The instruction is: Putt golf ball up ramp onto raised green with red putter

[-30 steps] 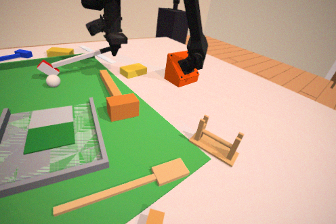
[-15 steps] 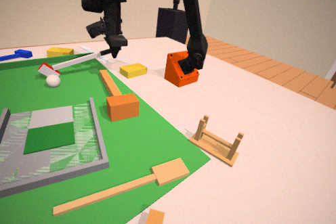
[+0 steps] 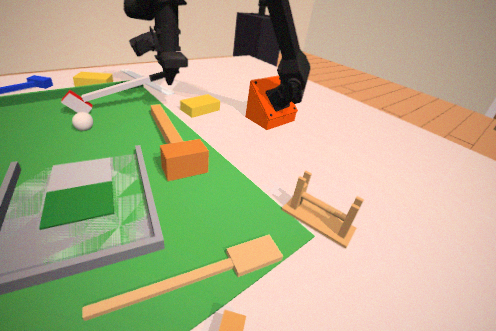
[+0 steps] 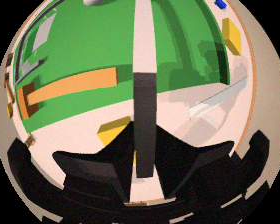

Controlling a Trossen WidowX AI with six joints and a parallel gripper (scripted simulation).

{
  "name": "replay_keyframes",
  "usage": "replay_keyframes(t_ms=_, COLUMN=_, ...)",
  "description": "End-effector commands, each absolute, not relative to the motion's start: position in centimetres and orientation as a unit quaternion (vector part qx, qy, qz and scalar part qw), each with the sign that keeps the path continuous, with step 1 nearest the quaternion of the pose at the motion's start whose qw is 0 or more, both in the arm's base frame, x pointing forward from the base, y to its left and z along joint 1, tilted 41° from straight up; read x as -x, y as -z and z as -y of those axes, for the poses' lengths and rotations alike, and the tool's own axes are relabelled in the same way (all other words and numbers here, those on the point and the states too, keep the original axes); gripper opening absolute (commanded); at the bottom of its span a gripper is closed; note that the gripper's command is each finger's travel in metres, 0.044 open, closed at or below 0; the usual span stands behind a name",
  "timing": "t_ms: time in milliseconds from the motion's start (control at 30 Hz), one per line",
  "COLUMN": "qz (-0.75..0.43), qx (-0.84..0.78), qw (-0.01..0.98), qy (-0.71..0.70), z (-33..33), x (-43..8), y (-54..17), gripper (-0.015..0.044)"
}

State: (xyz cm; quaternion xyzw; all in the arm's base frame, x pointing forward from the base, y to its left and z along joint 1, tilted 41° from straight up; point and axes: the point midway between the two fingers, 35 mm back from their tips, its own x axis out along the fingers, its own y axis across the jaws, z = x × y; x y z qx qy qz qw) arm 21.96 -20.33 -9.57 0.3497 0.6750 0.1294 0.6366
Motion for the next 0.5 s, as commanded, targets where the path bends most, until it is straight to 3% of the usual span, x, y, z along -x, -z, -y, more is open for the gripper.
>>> replay_keyframes(t_ms=0, qz=-0.675, qx=-0.350, qw=0.637, qy=-0.129, z=20.3, x=-22.0, y=9.5, gripper=0.0000)
replay_keyframes(t_ms=467, qz=-0.673, qx=-0.352, qw=0.637, qy=-0.132, z=10.5, x=-26.3, y=1.1, gripper=0.0000)
